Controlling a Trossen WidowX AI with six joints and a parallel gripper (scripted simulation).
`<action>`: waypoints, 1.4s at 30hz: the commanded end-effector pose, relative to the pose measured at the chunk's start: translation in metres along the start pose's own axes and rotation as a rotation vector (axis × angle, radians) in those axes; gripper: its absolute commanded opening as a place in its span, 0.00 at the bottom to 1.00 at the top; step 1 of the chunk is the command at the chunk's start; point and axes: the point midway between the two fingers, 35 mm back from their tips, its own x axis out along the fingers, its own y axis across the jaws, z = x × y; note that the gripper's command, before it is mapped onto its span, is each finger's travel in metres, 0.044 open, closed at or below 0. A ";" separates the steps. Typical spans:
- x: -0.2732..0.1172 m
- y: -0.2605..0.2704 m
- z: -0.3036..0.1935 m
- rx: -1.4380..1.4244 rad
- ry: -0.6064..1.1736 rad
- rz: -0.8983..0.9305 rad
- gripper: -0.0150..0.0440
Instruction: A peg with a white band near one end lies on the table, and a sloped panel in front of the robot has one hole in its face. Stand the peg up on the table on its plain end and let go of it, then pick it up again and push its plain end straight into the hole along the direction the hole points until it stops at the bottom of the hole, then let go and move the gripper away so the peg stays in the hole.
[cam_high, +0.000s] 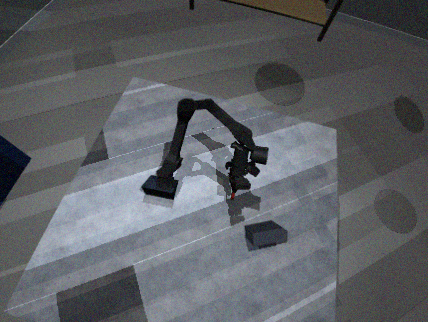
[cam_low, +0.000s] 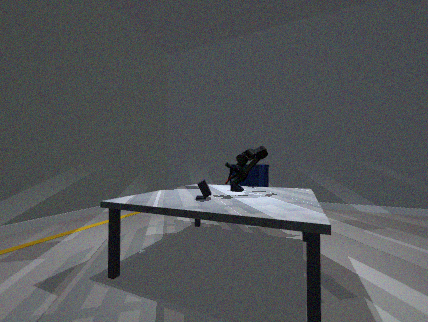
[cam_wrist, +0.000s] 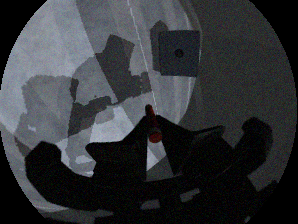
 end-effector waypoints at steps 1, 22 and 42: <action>0.001 -0.006 0.010 -0.037 -0.013 -0.054 0.25; 0.003 -0.023 0.059 -0.180 -0.069 -0.293 0.25; 0.009 -0.033 0.092 -0.250 -0.107 -0.435 0.25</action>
